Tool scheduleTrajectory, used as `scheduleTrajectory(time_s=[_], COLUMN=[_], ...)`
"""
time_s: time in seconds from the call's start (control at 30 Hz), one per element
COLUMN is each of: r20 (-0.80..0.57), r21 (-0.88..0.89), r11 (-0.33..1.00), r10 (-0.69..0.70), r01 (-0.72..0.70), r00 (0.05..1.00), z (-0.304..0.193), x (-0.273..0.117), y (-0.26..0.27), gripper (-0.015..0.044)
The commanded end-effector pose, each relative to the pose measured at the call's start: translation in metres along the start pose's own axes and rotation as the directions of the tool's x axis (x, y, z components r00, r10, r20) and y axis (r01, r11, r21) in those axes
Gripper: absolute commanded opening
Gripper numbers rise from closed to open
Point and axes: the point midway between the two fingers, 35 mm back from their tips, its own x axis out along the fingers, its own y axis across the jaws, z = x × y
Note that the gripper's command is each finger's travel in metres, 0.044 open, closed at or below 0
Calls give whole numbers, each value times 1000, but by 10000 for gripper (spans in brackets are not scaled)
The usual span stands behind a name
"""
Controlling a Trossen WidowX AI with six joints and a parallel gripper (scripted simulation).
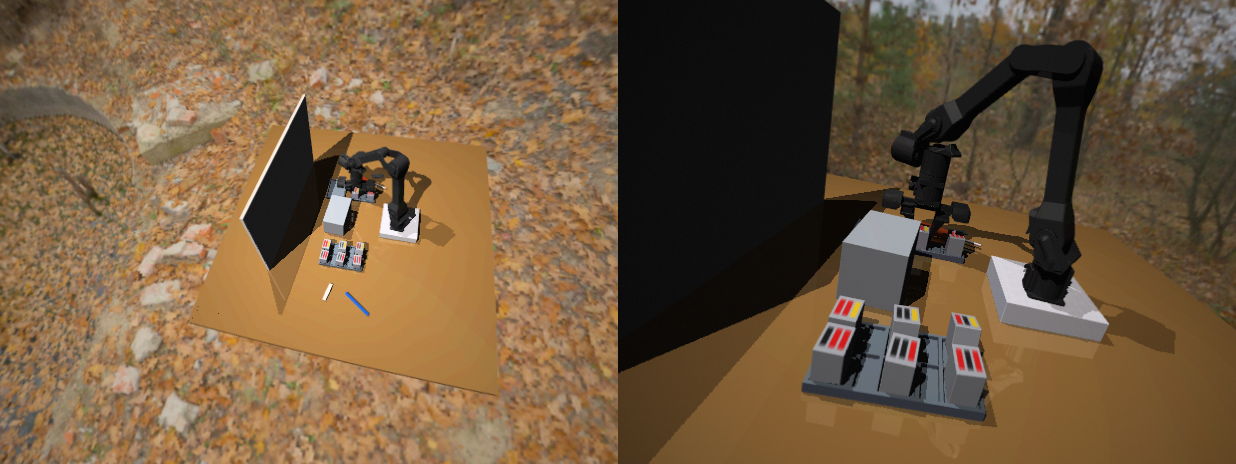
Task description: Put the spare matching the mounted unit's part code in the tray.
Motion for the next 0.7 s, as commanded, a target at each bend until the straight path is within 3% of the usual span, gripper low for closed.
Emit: scheduleTrajectory(time_s=[0.0,0.37,0.67], r20=[0,-1,-1], r21=[0,3,0], r11=[1000,1000,1000], r10=[0,-1,-8], r01=[0,1,8], r00=[1000,1000,1000], z=[0,0,0], x=[-4,-75,-76], y=[1,1,-1], gripper=[0,0,0])
